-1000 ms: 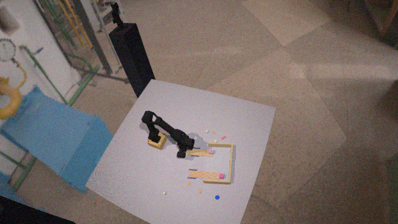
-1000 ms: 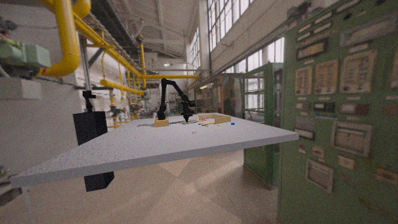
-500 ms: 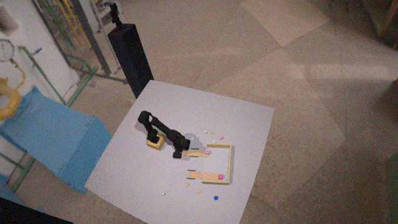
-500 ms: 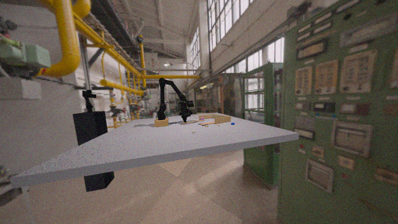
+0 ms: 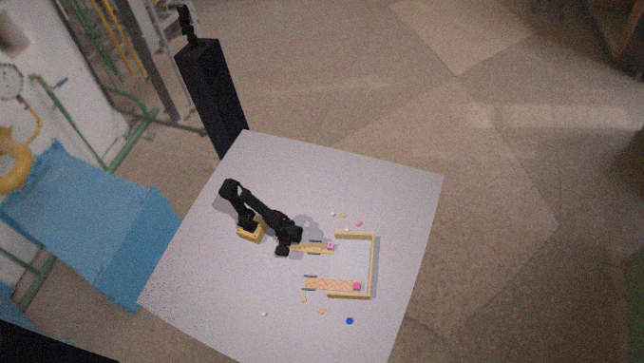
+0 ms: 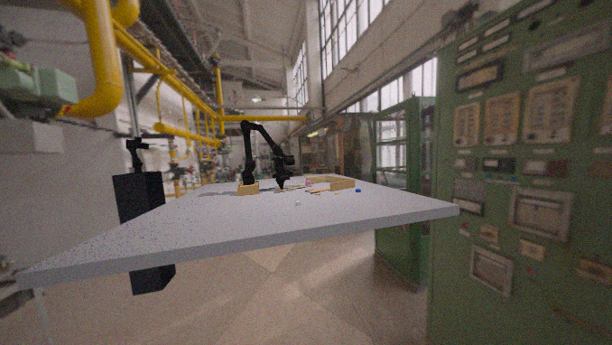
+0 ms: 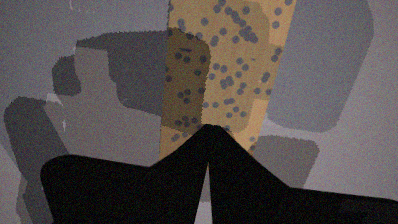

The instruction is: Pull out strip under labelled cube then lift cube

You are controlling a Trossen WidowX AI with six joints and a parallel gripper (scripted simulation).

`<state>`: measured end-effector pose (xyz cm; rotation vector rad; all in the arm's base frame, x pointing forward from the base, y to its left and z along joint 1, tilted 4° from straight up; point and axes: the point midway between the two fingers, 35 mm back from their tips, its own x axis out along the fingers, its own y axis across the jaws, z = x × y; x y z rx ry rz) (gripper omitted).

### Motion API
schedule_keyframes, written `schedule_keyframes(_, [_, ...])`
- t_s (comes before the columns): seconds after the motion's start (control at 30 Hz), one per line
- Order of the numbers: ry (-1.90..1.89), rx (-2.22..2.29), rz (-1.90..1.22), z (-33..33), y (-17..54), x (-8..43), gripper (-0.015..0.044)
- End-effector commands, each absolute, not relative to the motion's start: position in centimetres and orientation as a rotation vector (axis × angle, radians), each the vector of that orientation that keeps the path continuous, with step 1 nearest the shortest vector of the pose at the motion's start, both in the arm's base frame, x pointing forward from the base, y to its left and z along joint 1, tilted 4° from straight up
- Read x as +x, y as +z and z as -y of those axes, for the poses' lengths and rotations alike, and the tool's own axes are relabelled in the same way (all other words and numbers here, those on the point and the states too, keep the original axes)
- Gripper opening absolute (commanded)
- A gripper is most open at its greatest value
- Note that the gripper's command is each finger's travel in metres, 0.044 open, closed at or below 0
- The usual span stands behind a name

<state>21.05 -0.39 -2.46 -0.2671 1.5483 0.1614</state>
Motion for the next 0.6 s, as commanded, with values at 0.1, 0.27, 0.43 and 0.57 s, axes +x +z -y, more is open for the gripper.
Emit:
schedule_keyframes(0.1, [0.162, -0.267, -1.575, 0.8, -2.8, 19.2, 0.0])
schedule_keyframes(0.27, [0.162, -0.267, -1.575, 1.0, -2.8, 18.5, 0.0])
schedule_keyframes(0.43, [0.162, -0.267, -1.576, 1.2, -2.8, 17.8, 0.0])
schedule_keyframes(0.57, [0.162, -0.268, -1.576, 1.4, -2.8, 17.2, 0.0])
